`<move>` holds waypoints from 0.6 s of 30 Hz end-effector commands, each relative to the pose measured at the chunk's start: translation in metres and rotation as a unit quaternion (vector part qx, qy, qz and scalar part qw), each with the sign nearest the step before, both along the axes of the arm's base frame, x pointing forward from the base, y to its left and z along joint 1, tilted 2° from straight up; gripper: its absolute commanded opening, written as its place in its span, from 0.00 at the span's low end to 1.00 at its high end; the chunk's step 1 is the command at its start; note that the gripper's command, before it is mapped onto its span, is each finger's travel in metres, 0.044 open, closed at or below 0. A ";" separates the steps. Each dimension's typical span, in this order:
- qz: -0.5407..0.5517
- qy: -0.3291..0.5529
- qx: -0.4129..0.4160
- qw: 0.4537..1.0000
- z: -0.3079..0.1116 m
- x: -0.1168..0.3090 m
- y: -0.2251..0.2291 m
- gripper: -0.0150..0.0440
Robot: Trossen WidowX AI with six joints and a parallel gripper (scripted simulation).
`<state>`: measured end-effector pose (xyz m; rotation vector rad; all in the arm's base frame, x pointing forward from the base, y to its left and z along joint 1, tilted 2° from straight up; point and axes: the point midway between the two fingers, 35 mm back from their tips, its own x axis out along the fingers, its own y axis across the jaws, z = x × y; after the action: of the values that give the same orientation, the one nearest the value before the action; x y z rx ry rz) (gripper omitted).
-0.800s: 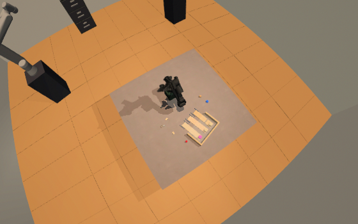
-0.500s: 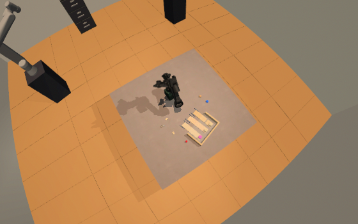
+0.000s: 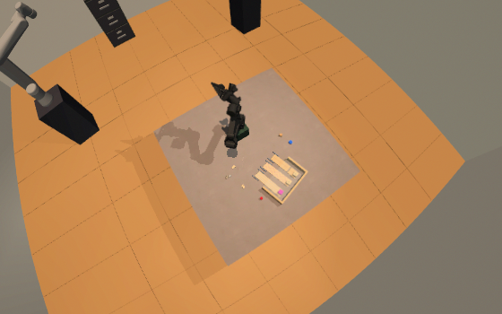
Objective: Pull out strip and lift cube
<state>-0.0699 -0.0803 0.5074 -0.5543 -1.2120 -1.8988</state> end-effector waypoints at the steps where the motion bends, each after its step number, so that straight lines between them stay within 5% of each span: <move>1: -0.134 0.002 -0.033 0.990 0.000 -0.028 0.053 0.93; 9: -0.407 -0.007 -0.086 0.909 -0.015 -0.037 0.168 0.93; 18: -0.677 -0.052 -0.118 0.724 -0.056 0.024 0.278 0.93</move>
<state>-0.0733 0.1634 0.4698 -1.6846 -1.2092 -2.7880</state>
